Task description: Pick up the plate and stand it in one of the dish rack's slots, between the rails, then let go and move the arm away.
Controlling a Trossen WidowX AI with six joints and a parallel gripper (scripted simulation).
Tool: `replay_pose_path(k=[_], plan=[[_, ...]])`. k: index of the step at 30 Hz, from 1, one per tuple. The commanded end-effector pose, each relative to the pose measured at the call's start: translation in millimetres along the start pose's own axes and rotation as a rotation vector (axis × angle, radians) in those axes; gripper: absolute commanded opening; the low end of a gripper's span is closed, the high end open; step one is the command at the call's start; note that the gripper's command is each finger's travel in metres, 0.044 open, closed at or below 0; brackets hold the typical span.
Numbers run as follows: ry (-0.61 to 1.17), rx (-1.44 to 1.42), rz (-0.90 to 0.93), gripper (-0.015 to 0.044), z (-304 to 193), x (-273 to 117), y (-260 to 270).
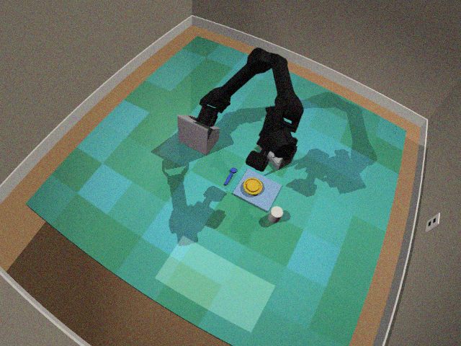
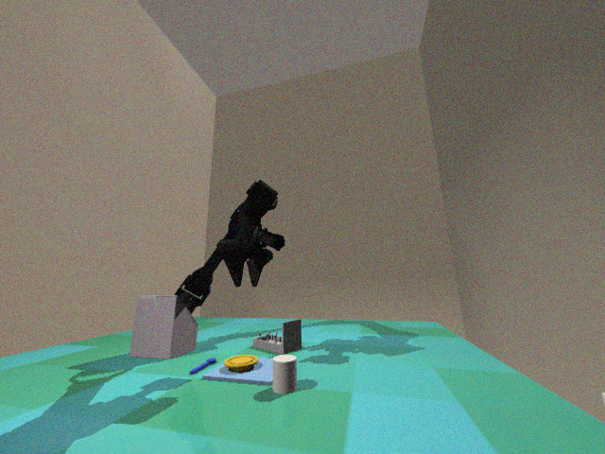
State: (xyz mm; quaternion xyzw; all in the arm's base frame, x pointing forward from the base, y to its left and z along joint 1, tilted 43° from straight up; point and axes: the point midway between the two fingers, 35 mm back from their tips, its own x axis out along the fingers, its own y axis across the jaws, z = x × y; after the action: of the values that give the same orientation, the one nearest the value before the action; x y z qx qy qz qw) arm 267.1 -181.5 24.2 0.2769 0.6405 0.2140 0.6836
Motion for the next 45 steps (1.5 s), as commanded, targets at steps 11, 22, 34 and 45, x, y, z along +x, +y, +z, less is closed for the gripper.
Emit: replay_pose_path(k=[11,22,34,45], plan=[[-0.001,-0.024,0.027,0.0400,4,114,-3],[-0.001,-0.024,0.026,0.0400,-3,121,-8],[0.001,-0.025,0.026,0.0400,-2,141,-7],[0.000,-0.025,0.027,0.0400,-2,158,-5]])
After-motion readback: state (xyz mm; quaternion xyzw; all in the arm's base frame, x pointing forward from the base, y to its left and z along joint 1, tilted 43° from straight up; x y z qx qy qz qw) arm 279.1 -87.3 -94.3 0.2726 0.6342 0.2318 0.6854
